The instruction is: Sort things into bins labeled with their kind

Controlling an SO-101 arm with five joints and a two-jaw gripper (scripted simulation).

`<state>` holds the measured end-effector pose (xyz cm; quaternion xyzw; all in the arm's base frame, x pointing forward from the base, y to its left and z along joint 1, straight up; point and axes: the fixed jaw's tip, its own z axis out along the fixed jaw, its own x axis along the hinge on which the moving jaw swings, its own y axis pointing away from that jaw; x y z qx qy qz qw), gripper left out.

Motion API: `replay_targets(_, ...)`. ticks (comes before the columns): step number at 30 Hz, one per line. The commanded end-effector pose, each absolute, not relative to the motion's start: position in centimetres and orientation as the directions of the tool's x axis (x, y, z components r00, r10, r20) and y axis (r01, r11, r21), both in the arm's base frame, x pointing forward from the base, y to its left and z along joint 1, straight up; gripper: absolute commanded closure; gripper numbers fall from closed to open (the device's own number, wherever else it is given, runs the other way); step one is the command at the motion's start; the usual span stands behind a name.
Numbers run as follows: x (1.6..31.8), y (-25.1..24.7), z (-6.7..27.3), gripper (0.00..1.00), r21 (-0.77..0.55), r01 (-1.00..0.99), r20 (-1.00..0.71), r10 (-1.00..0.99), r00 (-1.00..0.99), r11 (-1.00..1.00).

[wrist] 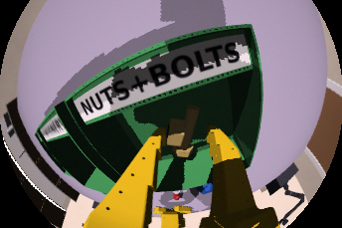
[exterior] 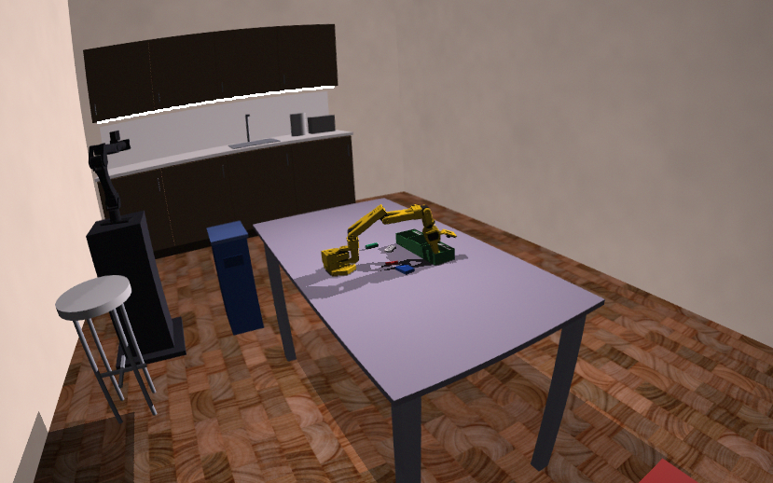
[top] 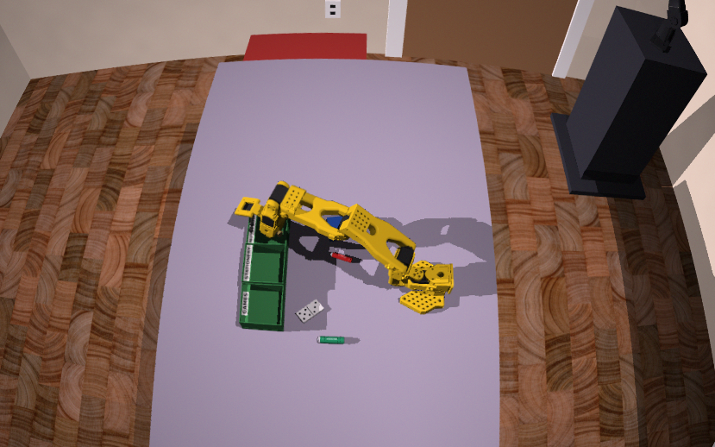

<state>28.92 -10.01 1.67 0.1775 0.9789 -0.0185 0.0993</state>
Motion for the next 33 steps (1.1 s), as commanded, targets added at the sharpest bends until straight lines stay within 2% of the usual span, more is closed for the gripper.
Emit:
replay_targets(1,29.3,-10.5,3.8,0.83,0.002,0.367,-0.262,0.355,-0.897,0.930)
replay_targets(16,28.9,-10.3,7.3,0.83,0.003,0.368,-0.309,0.351,-0.884,0.930)
replay_targets(33,28.9,-10.3,7.5,0.83,0.003,0.368,-0.313,0.351,-0.883,0.930)
